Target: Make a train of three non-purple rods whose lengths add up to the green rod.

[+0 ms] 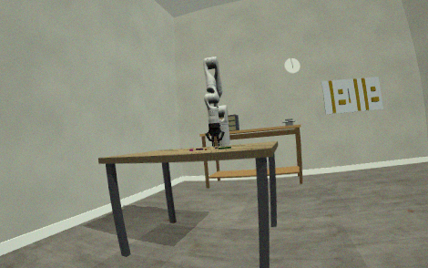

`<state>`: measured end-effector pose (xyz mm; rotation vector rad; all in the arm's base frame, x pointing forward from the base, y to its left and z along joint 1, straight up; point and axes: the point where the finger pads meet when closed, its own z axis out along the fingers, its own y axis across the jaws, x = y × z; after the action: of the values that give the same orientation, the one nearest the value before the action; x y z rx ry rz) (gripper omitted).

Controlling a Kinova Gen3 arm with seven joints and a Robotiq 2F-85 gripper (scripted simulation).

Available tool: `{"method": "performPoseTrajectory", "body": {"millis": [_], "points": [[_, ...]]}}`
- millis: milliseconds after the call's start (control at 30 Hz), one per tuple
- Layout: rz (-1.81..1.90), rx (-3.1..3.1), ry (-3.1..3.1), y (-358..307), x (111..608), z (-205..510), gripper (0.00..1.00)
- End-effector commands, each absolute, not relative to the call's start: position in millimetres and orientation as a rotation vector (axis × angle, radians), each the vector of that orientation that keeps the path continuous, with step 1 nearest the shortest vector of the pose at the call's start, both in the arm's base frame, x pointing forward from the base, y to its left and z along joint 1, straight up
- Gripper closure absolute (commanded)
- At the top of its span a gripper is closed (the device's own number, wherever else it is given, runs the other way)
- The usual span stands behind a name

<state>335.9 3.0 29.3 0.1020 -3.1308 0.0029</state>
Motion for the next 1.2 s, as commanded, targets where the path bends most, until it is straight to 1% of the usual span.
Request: {"method": "performPoseTrajectory", "body": {"millis": [0, 67, 500, 833, 867, 1167], "points": [[0.002, 0.102, -3.146, 3.2, 340.3, 42.4, 0.76], [0.002, 0.102, -3.146, 3.2, 340.3, 42.4, 0.76], [0.002, 0.102, -3.146, 3.2, 340.0, 102.5, 0.76], [0.002, 0.102, -3.146, 3.2, 339.9, 111.7, 0.76], [0.002, 0.102, -3.146, 3.2, 339.9, 111.7, 0.00], [0.002, 0.102, -3.146, 3.2, 339.9, 111.7, 0.00]]}}
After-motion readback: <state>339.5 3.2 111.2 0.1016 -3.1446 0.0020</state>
